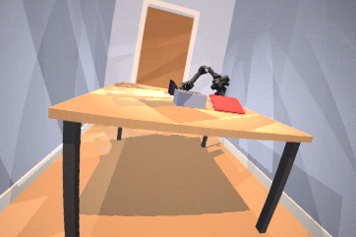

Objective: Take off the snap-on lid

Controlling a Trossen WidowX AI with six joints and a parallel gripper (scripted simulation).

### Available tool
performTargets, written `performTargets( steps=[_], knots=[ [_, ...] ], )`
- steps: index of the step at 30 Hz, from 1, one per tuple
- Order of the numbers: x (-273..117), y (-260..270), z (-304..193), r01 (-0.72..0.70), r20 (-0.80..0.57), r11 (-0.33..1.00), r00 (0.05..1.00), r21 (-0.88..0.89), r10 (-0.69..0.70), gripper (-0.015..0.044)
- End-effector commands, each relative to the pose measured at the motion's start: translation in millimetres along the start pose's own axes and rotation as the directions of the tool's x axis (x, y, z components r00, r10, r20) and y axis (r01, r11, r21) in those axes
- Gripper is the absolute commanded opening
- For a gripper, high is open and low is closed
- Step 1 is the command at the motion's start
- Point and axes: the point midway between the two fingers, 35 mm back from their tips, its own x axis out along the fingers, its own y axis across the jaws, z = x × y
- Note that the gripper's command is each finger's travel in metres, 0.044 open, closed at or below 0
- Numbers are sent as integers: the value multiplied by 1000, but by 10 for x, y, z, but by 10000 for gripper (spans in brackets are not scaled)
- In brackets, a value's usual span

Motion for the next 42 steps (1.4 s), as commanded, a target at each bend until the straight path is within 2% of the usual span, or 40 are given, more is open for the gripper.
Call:
performTargets(
  steps=[1,22,32,34,40,42],
  knots=[
    [51,-79,23,18,6,1000,1000,0,-18,0],
    [155,-209,23,18,5,1000,1000,1,-18,0],
    [127,-187,10,19,1,1000,1000,-3,-19,263],
    [127,-187,10,19,1,1000,1000,-3,-19,275],
    [47,-260,12,19,6,1000,1000,1,-19,433],
    [16,-285,12,19,6,1000,1000,1,-19,440]
  ],
)
